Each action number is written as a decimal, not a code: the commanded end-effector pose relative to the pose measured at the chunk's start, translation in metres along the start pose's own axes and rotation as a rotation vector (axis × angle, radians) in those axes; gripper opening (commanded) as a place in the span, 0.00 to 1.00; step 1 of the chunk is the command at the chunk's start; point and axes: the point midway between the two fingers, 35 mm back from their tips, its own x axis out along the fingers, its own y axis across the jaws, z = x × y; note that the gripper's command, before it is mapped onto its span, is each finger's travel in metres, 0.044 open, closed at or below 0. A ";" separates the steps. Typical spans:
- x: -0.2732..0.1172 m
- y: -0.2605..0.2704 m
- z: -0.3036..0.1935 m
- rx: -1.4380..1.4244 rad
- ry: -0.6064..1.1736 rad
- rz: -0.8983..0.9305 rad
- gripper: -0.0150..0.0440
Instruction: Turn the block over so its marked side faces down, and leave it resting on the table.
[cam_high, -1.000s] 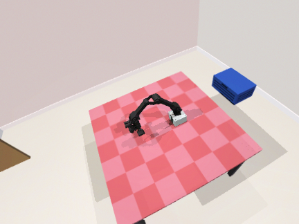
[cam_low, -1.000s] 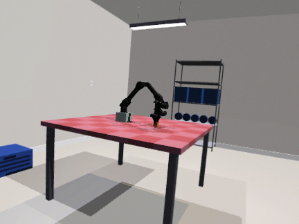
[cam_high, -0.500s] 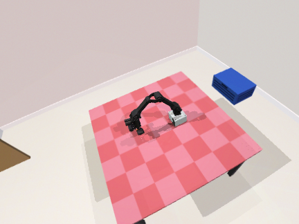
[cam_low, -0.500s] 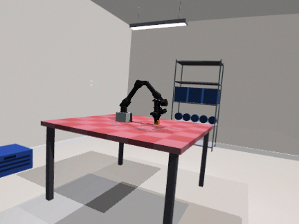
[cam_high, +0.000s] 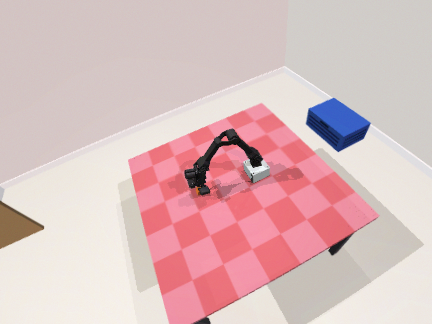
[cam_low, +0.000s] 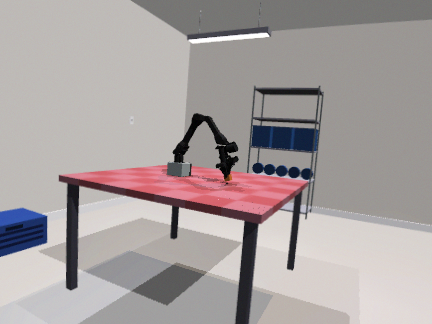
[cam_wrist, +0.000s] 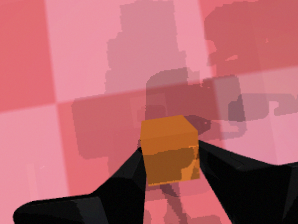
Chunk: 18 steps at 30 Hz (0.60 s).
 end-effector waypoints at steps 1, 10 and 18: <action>-0.002 0.000 0.001 0.005 -0.054 0.003 0.25; -0.005 0.001 -0.003 0.003 -0.180 0.004 0.25; -0.005 0.001 -0.005 0.003 -0.239 0.003 0.25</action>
